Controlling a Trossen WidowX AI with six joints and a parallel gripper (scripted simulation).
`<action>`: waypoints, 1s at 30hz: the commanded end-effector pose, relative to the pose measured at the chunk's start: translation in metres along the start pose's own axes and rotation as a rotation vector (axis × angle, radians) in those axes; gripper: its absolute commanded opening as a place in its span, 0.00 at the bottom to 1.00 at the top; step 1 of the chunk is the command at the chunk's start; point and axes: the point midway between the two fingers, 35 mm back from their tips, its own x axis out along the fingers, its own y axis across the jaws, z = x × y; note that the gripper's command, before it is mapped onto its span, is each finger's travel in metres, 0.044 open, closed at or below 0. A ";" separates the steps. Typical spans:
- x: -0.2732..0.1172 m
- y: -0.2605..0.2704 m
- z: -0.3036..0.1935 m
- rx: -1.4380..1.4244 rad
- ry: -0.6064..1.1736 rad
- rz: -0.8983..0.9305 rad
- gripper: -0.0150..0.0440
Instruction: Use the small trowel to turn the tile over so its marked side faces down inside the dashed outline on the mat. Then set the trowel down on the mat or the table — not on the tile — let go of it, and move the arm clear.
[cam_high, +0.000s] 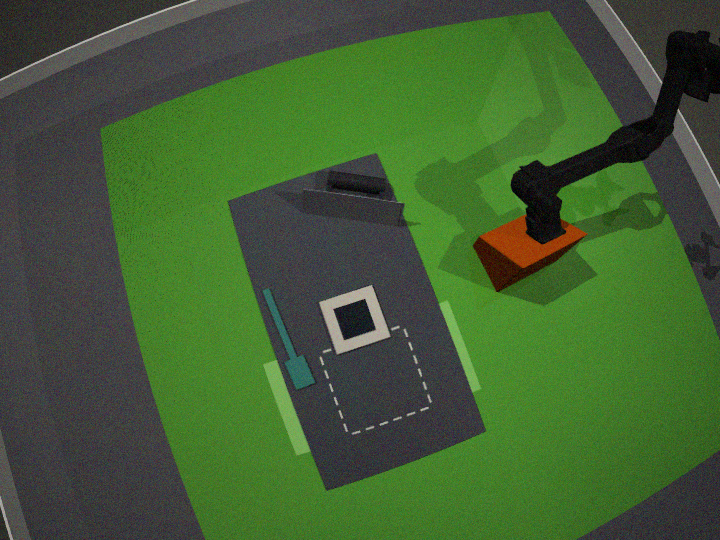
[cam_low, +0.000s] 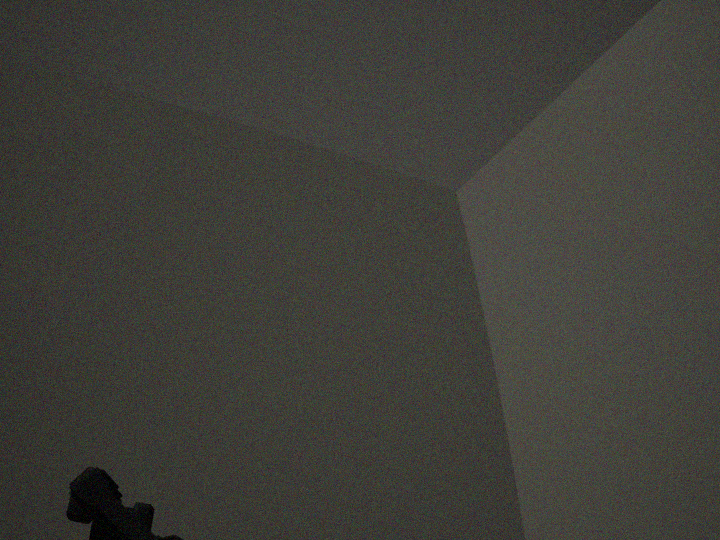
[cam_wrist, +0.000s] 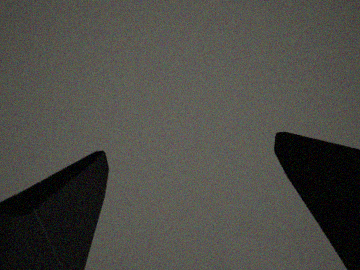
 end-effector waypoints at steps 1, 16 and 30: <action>0.000 -0.001 0.000 0.000 0.001 -0.002 0.89; -0.069 -0.084 -0.058 -0.046 0.179 -0.308 0.42; -0.185 -0.164 -0.115 -0.130 0.412 -0.665 0.42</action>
